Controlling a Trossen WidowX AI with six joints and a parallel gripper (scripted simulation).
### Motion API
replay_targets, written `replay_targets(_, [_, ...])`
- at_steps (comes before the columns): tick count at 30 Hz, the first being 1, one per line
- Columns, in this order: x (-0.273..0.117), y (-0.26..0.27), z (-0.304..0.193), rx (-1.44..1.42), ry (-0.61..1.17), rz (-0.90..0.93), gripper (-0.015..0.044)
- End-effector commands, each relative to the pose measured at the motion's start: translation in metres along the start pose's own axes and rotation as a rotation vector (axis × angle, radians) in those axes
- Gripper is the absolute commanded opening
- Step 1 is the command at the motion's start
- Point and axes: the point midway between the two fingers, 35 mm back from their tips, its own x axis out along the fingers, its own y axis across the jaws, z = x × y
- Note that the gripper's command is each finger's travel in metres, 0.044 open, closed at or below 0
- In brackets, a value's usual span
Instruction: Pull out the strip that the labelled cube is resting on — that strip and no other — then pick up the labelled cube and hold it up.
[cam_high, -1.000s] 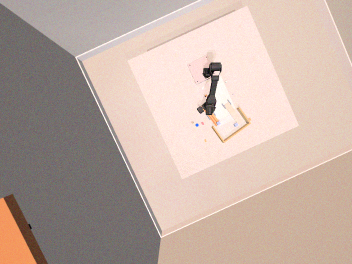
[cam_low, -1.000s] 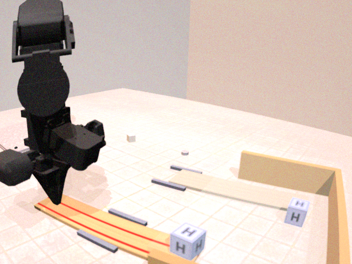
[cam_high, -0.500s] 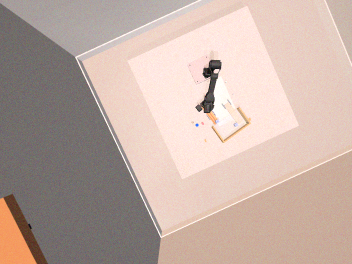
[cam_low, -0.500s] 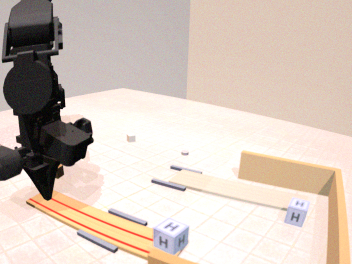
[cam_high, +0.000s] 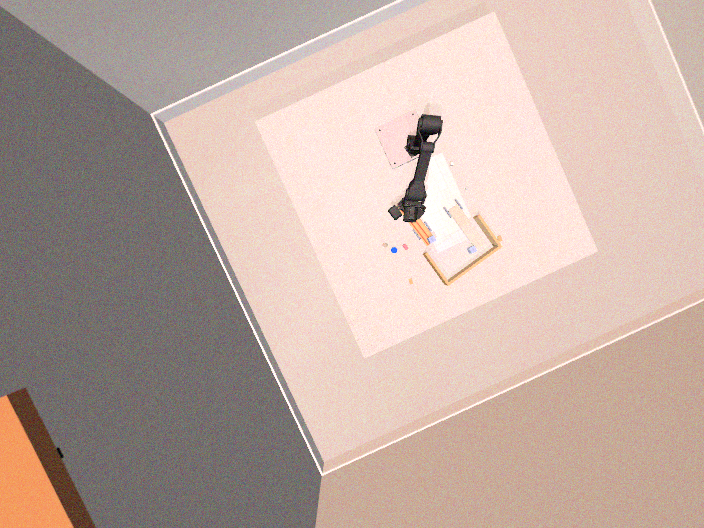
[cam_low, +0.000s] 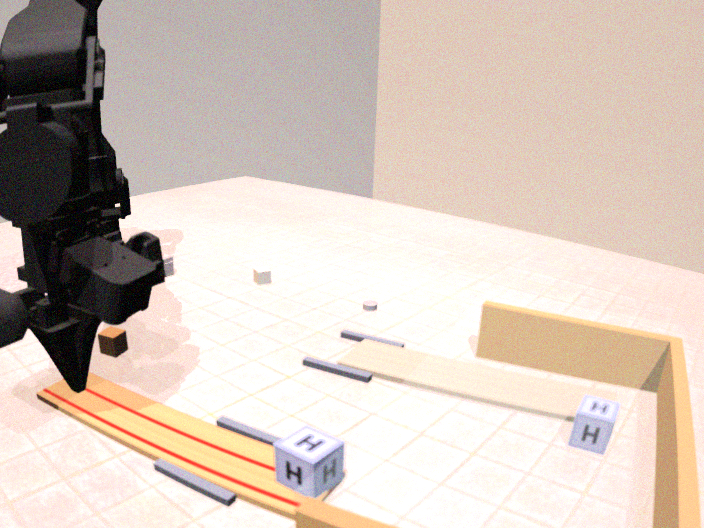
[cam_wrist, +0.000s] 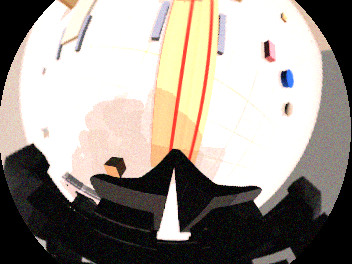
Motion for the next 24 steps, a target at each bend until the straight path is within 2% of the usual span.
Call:
replay_targets(1, [0.005,0.004,-0.013,0.002,0.023,0.013,0.0000])
replay_targets(13, [0.005,0.004,-0.021,0.002,0.024,0.013,0.0000])
replay_targets(18, [-0.040,-0.001,-0.011,0.002,0.022,0.012,0.0000])
replay_targets(23, [-0.043,-0.001,-0.011,0.002,0.023,0.013,0.0000])
replay_targets(24, [-0.042,-0.001,-0.010,0.012,0.023,0.013,0.0026])
